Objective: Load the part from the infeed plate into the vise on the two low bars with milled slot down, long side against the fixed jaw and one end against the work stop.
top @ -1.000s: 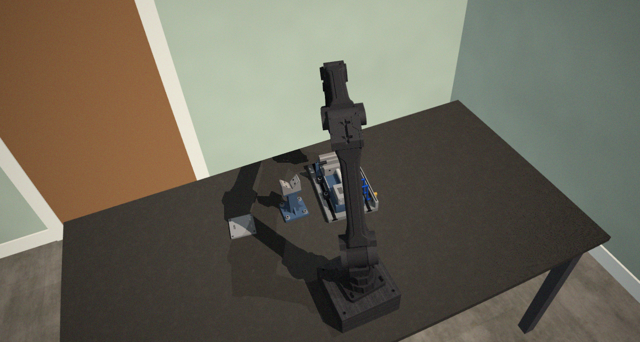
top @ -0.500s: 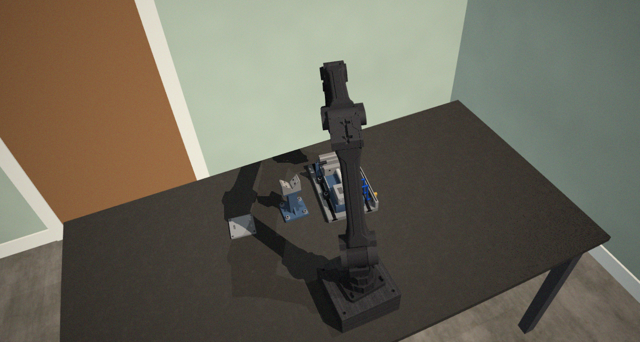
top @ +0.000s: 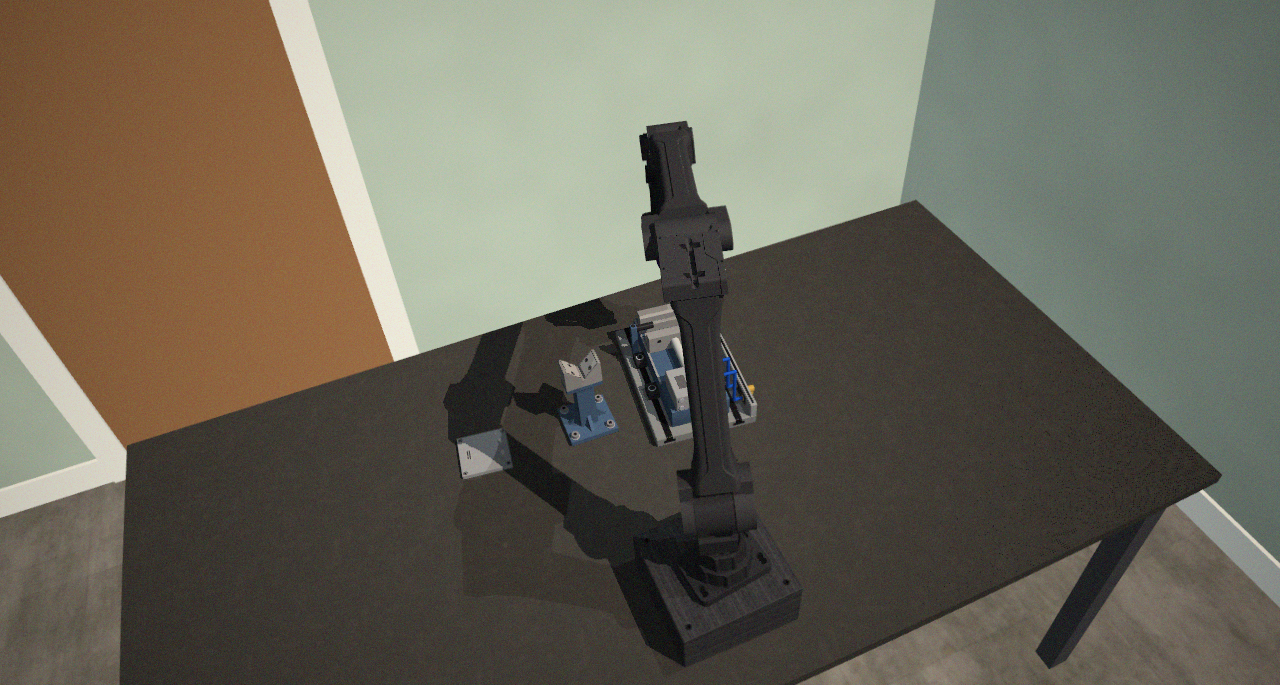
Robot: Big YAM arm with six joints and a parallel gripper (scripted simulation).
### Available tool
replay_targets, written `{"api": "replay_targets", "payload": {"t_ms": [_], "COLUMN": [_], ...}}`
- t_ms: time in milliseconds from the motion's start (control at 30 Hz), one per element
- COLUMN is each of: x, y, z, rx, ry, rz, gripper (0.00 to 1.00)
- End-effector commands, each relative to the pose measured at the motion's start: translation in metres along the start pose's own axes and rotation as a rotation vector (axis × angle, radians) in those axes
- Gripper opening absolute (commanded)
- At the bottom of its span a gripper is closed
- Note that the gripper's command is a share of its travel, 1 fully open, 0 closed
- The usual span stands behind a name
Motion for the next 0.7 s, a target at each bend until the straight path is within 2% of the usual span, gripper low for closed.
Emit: {"api": "replay_targets", "payload": {"t_ms": [0,333,500,667], "x": [0.017,0.021,0.008,0.009], "y": [-0.019,-0.016,0.005,0.008], "z": [-0.004,-0.005,-0.002,-0.002], "rx": [-0.01,-0.013,-0.004,-0.005], "ry": [0.009,0.01,0.015,0.011], "rz": [-0.047,-0.062,-0.016,-0.018], "gripper": [0.0,0.0,0.0,0.0]}}
Point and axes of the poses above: the point where the finger pads meet when closed, its own y axis out along the fingers, its own z axis across the jaws, x = y × z, the point moved 6 cm from there along -y, back along the fingers, and after that the axes turned 1 degree about y, right-handed, at the moved point
